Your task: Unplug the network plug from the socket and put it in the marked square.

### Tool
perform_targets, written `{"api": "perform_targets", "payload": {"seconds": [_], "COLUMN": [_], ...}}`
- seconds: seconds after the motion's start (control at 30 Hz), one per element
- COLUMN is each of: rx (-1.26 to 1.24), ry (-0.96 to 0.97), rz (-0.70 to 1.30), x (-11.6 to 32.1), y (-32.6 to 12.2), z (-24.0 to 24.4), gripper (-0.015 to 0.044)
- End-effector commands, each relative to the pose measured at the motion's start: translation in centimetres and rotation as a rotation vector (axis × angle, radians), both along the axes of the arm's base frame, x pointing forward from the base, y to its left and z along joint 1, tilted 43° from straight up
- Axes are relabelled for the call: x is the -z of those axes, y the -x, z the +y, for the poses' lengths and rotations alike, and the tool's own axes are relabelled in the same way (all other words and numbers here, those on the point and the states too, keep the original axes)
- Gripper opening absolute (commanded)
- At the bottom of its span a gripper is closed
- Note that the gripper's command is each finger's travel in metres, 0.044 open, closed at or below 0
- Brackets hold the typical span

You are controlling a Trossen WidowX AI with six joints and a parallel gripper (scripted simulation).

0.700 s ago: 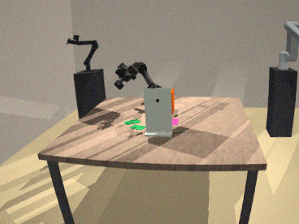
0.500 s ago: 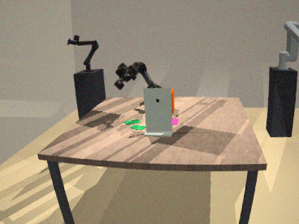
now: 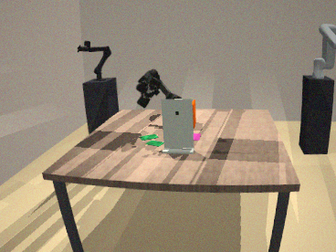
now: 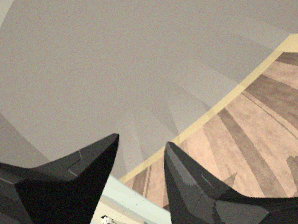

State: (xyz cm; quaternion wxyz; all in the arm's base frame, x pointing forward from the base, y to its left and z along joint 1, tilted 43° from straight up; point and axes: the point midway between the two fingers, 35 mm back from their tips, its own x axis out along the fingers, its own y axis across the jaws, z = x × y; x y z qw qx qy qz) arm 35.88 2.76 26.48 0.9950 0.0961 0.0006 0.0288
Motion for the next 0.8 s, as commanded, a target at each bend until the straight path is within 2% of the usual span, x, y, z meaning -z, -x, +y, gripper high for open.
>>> {"api": "perform_targets", "payload": {"seconds": [0.0, 0.77], "rx": [-0.010, -0.071], "ry": [-0.058, -0.365], "rz": [0.024, 0.118], "x": [2.2, 12.1], "y": [-0.7, -1.5], "z": [0.7, 4.6], "gripper": [0.0156, 0.0156]}}
